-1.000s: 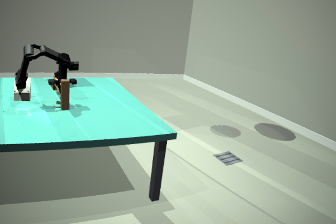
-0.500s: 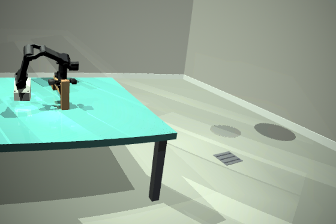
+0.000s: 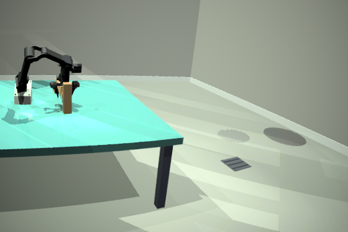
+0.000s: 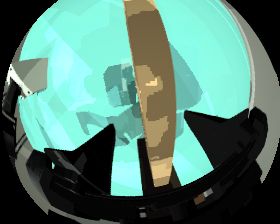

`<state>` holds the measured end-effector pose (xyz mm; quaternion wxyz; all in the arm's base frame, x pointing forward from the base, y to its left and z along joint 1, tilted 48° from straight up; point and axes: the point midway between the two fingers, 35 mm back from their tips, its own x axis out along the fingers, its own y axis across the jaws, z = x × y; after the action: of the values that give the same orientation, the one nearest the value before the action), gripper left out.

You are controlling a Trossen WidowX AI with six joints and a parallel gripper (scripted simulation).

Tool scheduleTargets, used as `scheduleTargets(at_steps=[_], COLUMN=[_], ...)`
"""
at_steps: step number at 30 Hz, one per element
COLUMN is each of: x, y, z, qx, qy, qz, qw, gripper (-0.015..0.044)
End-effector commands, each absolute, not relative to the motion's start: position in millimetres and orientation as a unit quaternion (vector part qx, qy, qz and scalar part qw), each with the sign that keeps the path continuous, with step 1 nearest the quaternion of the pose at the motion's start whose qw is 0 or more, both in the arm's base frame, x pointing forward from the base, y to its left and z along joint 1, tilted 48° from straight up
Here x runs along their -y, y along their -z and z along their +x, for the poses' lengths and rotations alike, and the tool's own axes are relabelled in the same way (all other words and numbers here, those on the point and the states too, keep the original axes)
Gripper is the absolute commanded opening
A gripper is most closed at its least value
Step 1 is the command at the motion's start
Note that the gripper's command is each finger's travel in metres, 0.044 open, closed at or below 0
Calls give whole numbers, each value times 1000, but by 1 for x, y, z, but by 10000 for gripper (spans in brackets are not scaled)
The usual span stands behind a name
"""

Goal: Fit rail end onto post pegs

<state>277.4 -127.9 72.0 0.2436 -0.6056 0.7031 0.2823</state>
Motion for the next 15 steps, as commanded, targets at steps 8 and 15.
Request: scheduleTargets(at_steps=[8, 15], x=[85, 85], y=[-70, -70], z=[282, 282], qx=[-703, -703], qy=[-280, -280], qz=[-608, -608], qw=[241, 241], gripper=[440, 440])
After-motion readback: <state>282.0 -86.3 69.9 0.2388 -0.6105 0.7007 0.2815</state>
